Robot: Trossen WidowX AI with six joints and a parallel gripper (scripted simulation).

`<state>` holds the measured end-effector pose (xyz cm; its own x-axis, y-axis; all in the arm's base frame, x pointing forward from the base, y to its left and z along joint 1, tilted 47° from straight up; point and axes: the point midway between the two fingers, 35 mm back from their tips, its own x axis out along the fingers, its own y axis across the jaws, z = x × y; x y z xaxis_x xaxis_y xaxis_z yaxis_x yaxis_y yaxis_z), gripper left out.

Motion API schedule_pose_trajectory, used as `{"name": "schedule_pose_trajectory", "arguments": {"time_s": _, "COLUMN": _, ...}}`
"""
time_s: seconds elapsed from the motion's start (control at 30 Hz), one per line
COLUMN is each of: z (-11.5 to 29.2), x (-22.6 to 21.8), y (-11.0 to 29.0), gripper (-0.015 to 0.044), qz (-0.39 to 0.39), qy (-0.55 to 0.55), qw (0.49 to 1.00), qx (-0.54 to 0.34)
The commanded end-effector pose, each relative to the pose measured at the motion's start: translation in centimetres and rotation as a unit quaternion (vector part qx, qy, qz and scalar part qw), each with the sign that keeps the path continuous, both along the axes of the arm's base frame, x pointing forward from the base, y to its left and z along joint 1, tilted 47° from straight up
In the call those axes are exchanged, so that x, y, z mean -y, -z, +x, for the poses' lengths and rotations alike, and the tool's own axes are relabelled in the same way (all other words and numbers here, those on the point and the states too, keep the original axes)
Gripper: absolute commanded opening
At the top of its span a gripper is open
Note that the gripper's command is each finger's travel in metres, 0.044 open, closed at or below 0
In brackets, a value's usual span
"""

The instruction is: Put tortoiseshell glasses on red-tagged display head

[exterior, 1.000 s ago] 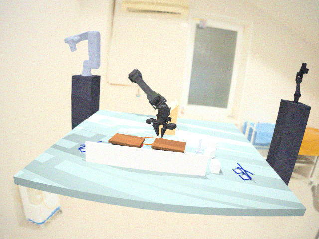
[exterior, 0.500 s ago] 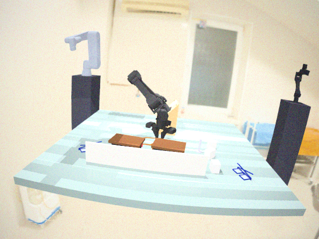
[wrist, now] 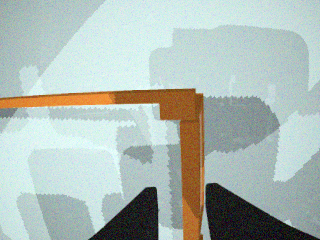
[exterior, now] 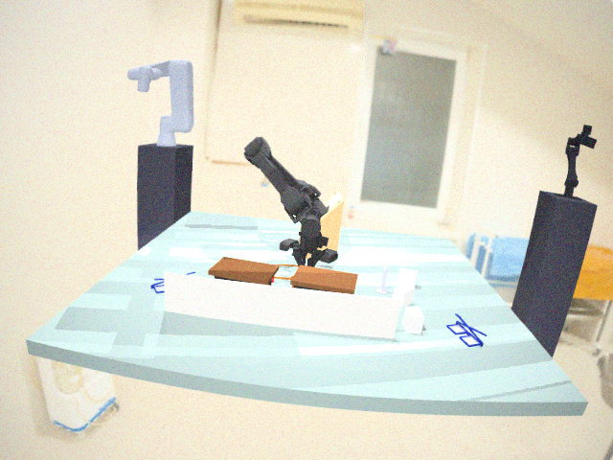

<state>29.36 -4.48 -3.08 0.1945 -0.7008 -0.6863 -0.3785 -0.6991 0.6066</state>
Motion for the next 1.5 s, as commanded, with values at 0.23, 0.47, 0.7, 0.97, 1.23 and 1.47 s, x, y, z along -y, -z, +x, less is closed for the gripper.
{"name": "schedule_pose_trajectory", "arguments": {"time_s": 0.23, "z": 0.0, "x": 0.0, "y": -0.1, "gripper": 0.0014, "qz": 0.0, "qy": 0.001, "qw": 1.0, "qx": 0.001}}
{"name": "schedule_pose_trajectory", "arguments": {"time_s": 0.47, "z": 0.0, "x": -0.2, "y": -0.2, "gripper": 0.0, "qz": 0.001, "qy": 0.0, "qw": 1.0, "qx": 0.001}}
{"name": "schedule_pose_trajectory", "arguments": {"time_s": 0.7, "z": -0.3, "x": -2.7, "y": -2.1, "gripper": 0.0, "qz": 0.004, "qy": 0.0, "qw": 1.0, "qx": -0.001}}
{"name": "schedule_pose_trajectory", "arguments": {"time_s": 0.97, "z": -1.3, "x": -6.1, "y": -5.1, "gripper": 0.0, "qz": 0.002, "qy": -0.001, "qw": 1.0, "qx": -0.002}}
{"name": "schedule_pose_trajectory", "arguments": {"time_s": 1.23, "z": -1.9, "x": -7.7, "y": -6.5, "gripper": 0.0, "qz": -0.003, "qy": -0.007, "qw": 1.0, "qx": -0.006}}
{"name": "schedule_pose_trajectory", "arguments": {"time_s": 1.47, "z": -1.9, "x": -10.9, "y": -5.3, "gripper": 0.0, "qz": -0.027, "qy": -0.072, "qw": 0.995, "qx": -0.055}}
